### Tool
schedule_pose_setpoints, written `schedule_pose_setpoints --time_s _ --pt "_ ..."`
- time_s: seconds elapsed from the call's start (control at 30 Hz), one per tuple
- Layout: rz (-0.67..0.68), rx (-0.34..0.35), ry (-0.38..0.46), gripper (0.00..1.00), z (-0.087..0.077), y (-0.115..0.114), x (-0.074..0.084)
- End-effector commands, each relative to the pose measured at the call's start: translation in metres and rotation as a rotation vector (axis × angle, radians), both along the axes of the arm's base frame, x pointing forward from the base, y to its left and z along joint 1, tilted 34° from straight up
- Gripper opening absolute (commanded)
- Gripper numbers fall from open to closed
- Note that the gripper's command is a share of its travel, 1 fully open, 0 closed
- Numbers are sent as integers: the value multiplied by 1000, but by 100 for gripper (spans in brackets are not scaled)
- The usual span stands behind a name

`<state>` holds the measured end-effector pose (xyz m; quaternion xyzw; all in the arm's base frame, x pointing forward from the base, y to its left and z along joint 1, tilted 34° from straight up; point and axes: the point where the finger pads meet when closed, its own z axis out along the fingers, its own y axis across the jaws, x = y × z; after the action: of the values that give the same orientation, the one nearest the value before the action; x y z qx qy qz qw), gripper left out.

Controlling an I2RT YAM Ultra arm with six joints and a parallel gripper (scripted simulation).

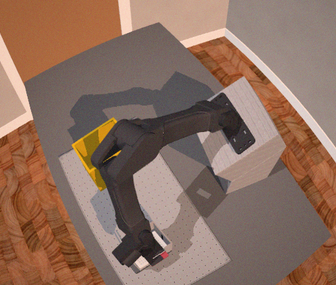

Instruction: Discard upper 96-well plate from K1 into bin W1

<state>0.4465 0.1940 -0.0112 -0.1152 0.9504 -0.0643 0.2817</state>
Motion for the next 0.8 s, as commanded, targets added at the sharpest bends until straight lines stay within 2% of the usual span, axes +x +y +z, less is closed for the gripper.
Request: schedule_pose_setpoints --time_s 0.0,0.47,0.5,0.77 --pt "13 26 -36 100 12 13 10" --pt "13 26 -36 100 12 13 10" --pt "13 26 -36 0 12 13 10" --pt "8 15 -36 0 12 10 10"
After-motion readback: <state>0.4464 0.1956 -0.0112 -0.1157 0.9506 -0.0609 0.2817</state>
